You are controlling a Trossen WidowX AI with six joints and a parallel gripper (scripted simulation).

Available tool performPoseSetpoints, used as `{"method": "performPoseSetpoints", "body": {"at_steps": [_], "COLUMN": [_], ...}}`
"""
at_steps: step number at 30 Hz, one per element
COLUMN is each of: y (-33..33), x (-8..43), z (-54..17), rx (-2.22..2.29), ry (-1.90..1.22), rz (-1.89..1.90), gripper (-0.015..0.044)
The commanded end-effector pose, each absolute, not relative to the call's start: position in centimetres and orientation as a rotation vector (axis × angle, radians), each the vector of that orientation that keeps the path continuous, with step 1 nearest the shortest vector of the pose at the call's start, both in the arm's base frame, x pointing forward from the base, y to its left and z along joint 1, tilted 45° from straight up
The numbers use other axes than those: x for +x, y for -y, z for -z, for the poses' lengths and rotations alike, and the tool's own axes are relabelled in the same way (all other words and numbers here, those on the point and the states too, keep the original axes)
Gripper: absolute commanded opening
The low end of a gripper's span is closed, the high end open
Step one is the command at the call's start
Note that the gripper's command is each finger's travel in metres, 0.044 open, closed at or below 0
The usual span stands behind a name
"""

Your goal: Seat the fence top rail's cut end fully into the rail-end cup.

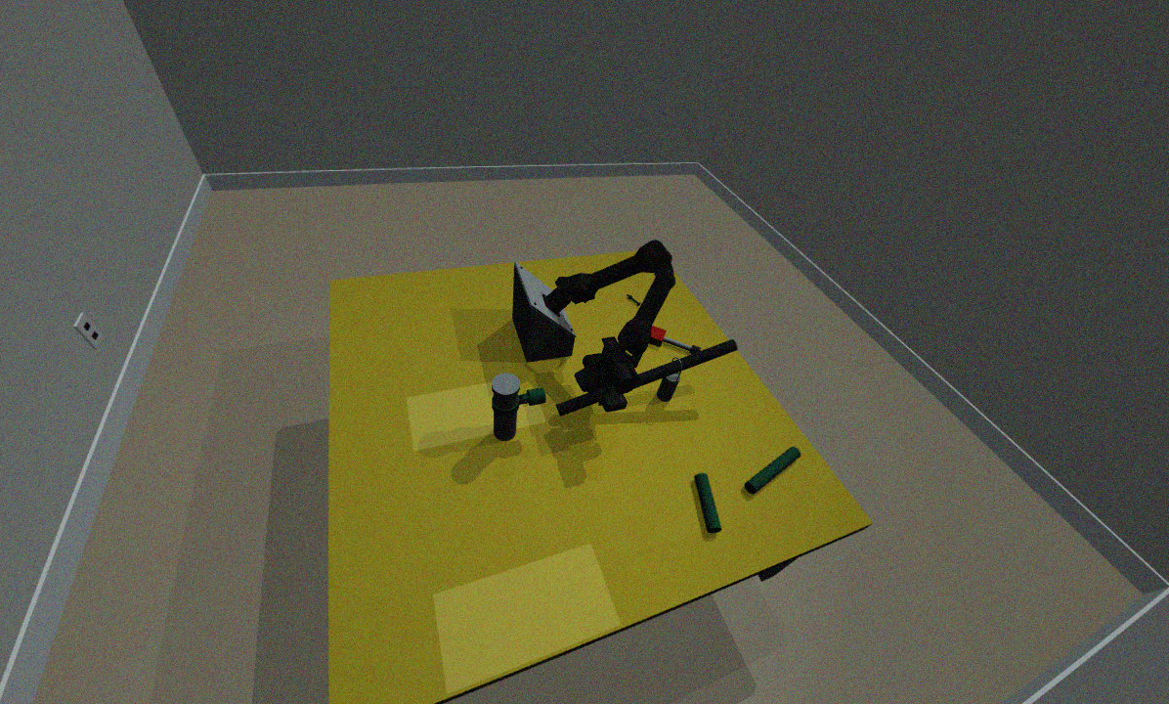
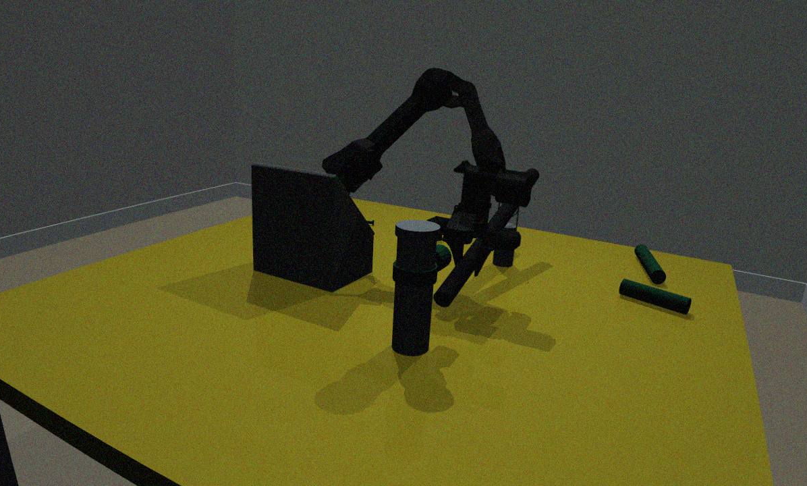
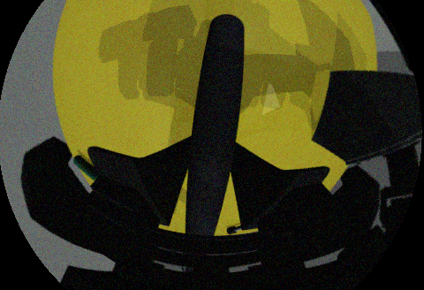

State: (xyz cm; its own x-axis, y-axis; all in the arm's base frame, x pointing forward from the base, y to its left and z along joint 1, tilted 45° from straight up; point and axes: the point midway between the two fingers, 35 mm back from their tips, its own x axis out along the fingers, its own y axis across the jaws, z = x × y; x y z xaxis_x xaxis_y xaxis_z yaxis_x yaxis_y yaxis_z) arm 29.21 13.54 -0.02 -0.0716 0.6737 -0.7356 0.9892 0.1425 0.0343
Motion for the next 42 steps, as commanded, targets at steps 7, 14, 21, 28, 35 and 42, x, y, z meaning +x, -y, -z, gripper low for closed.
{"method": "performPoseSetpoints", "body": {"at_steps": [7, 14, 21, 28, 35, 42], "y": [-7.4, -6.9, -7.6, -7.5, -7.3, -7.0], "x": [30.8, 30.8, 30.6, 30.6, 30.7, 30.8], "z": [-2.6, -2.8, -2.7, -2.7, -2.8, -2.8], "rx": [1.425, 1.41, 1.424, 1.424, 1.424, 1.424], "ry": [-1.61, -1.598, -1.618, -1.618, -1.618, -1.618], "rz": [0.799, 0.81, 0.801, 0.801, 0.802, 0.802], "gripper": [0.0, 0.0, 0.0, 0.0, 0.0, 0.0]}}
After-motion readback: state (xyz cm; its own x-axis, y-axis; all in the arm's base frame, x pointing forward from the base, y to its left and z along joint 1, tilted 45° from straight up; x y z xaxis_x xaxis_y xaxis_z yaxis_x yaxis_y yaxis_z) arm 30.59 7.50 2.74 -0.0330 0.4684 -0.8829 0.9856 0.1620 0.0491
